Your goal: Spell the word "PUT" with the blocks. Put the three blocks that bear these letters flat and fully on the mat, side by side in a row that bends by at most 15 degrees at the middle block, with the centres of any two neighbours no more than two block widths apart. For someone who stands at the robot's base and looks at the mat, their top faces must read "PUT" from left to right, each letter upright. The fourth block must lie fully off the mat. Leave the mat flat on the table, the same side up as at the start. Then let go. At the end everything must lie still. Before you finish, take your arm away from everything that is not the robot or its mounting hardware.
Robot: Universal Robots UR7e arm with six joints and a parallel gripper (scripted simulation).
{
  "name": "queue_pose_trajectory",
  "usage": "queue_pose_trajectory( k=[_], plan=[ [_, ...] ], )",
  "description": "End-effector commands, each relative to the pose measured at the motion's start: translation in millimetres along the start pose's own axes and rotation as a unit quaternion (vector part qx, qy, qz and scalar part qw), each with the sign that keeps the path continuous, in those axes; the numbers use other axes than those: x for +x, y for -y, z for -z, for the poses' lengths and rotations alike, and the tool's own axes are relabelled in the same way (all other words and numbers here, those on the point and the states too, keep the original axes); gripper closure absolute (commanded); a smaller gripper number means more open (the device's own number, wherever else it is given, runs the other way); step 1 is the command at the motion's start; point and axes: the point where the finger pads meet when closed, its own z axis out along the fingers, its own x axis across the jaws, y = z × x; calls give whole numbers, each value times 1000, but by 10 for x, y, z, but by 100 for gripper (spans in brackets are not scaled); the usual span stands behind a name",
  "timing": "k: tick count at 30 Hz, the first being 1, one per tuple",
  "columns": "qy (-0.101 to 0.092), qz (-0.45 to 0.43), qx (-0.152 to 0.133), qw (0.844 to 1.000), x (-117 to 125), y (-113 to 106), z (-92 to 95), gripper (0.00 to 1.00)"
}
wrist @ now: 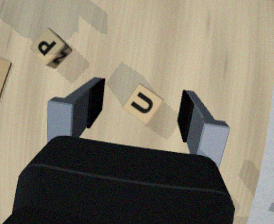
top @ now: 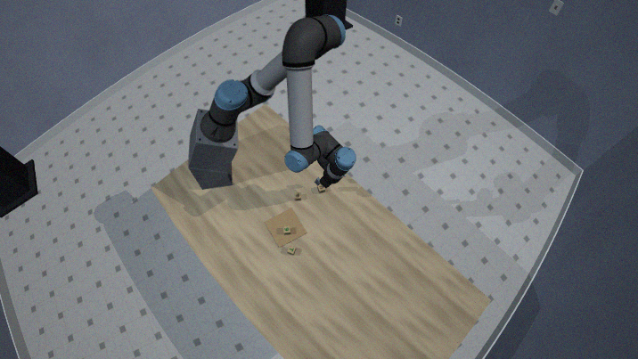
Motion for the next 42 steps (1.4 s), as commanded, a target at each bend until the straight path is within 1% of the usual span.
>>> queue_pose_trajectory(
  k=[1, 8, 10, 13, 17, 20, 42],
  plan=[
    [0, 1, 0, 1000, 11, 7, 0, 0],
    [0, 0, 0, 1000, 5, 9, -1, 0],
    [0, -1, 0, 1000, -76, 30, -13, 0],
    [1, -1, 1, 1000, -382, 125, -56, 0],
    [1, -1, 1, 1000, -873, 348, -115, 0],
    [0, -1, 1, 1000, -1046, 454, -136, 0],
    [0, 0, 0, 1000, -1055, 451, -128, 0]
  ],
)
